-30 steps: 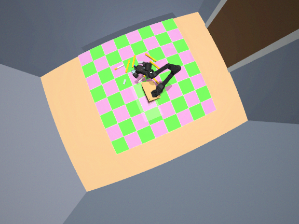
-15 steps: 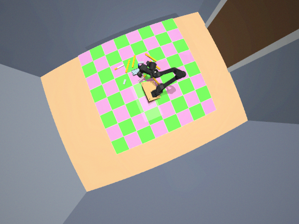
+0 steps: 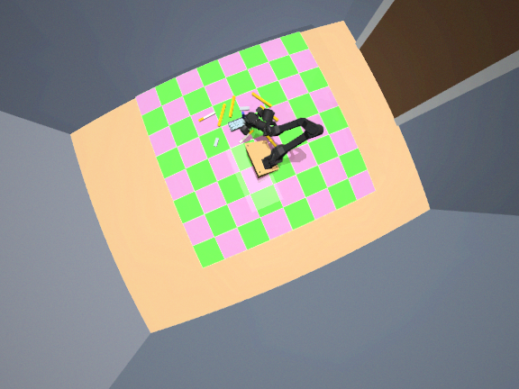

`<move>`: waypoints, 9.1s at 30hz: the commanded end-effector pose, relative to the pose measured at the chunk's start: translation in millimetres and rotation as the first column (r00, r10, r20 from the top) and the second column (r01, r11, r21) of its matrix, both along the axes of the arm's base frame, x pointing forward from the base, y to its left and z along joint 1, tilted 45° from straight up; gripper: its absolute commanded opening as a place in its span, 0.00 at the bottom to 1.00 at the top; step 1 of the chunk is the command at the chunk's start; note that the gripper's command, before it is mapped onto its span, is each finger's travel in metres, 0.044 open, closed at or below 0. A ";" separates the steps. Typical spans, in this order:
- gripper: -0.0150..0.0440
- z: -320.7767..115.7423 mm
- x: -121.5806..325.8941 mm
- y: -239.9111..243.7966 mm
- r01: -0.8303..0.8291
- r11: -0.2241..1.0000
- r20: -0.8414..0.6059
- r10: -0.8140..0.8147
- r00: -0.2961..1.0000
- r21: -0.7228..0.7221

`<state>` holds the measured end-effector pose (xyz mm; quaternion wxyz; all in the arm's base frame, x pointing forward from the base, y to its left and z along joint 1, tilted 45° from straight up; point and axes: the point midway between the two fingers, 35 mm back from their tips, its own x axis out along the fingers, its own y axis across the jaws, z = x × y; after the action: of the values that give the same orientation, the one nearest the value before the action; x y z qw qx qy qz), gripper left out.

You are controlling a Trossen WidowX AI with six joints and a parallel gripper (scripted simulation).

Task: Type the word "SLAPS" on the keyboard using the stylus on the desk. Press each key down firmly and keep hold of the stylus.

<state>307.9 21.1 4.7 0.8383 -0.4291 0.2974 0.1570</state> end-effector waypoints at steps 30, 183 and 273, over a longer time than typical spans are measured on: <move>0.39 -6.0 1.7 -4.2 -0.008 1.000 -0.006 0.008 1.000 0.000; 0.39 -63.1 -0.5 37.9 -0.008 1.000 -0.006 0.008 1.000 0.003; 0.25 42.4 18.5 -21.5 -0.008 1.000 -0.004 0.008 1.000 -0.001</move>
<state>325.4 1.1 45.2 0.8365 -0.4291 0.3011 0.1595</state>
